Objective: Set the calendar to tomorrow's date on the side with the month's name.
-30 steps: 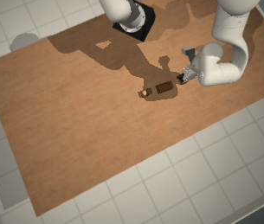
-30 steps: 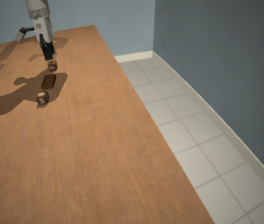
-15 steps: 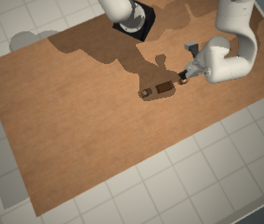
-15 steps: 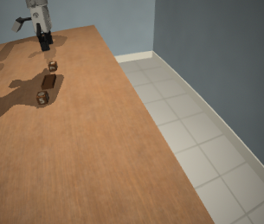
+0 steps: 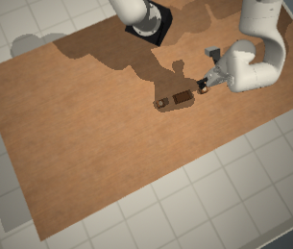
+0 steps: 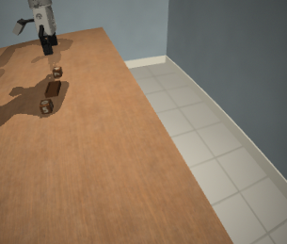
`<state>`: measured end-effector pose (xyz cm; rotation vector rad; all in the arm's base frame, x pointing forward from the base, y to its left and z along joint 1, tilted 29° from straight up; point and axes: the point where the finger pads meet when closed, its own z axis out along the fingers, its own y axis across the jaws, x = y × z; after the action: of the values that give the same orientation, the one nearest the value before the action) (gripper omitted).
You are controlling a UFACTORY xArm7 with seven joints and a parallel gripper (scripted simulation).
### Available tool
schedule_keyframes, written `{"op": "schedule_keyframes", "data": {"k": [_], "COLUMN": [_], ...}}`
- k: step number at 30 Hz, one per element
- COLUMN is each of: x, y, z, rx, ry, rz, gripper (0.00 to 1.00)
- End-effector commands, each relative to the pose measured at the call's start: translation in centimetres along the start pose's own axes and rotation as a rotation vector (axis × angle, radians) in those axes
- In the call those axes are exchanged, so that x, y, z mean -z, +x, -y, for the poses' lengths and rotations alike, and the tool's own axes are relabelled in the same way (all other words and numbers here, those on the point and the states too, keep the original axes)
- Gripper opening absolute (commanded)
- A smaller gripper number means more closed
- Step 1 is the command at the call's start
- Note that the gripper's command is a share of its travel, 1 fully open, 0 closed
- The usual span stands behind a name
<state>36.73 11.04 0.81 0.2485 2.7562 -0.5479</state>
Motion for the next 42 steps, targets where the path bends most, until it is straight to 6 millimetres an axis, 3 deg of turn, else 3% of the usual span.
{"op": "schedule_keyframes", "data": {"k": [1,7,12,15,17,23,29,32,33,42], "x": [0.1,0.3,0.9,0.9,1.1,1.2,1.2,1.2,1.1,0.5], "y": [-0.1,-0.3,-1.3,-1.4,-1.7,-2.1,-2.1,-2.1,-2.1,-1.6], "z": [-0.1,0.7,4.4,4.8,6.7,9.7,12.6,13.0,14.3,17.7], "rx": [0.0,0.042,0.231,0.257,0.361,0.534,0.716,0.743,0.83,1.093], "ry": [-0.002,0.004,0.03,0.033,0.044,0.056,0.061,0.061,0.06,0.048], "rz": [0.002,0.003,0.004,0.003,0.0,-0.008,-0.018,-0.019,-0.023,-0.029], "gripper": [1.0,1.0,1.0,1.0,1.0,1.0,1.0,1.0,1.0,1.0]}}
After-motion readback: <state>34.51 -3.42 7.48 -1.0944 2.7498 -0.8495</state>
